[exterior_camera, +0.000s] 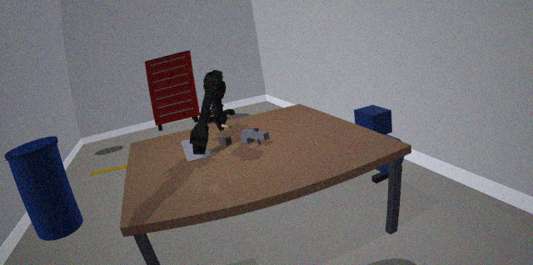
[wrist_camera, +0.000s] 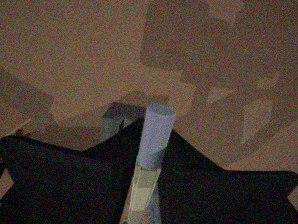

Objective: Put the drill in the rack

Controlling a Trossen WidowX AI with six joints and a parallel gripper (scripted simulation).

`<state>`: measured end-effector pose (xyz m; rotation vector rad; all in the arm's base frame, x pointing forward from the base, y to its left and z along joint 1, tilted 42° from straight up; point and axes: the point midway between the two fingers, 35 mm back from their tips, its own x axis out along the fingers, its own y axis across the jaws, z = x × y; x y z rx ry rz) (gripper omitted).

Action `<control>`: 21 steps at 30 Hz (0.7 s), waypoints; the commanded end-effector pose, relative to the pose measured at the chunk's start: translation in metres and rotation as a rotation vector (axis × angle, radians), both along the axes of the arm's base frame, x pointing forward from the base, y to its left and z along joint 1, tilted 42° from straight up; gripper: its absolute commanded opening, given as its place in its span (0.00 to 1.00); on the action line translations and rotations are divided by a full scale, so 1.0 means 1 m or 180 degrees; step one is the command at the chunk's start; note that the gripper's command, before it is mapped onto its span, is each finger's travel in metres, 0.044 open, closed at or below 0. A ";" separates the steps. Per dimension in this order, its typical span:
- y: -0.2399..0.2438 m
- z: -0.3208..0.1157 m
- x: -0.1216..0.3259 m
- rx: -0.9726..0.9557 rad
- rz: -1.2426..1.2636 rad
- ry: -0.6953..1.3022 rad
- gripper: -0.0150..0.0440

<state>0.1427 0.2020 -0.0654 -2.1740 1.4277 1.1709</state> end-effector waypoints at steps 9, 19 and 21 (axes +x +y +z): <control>-0.011 0.000 -0.020 -0.0009 -0.0012 0.0005 0.25; -0.019 -0.013 -0.017 -0.0009 -0.0012 0.0003 0.25; -0.021 -0.015 -0.016 -0.0009 -0.0012 0.0003 0.25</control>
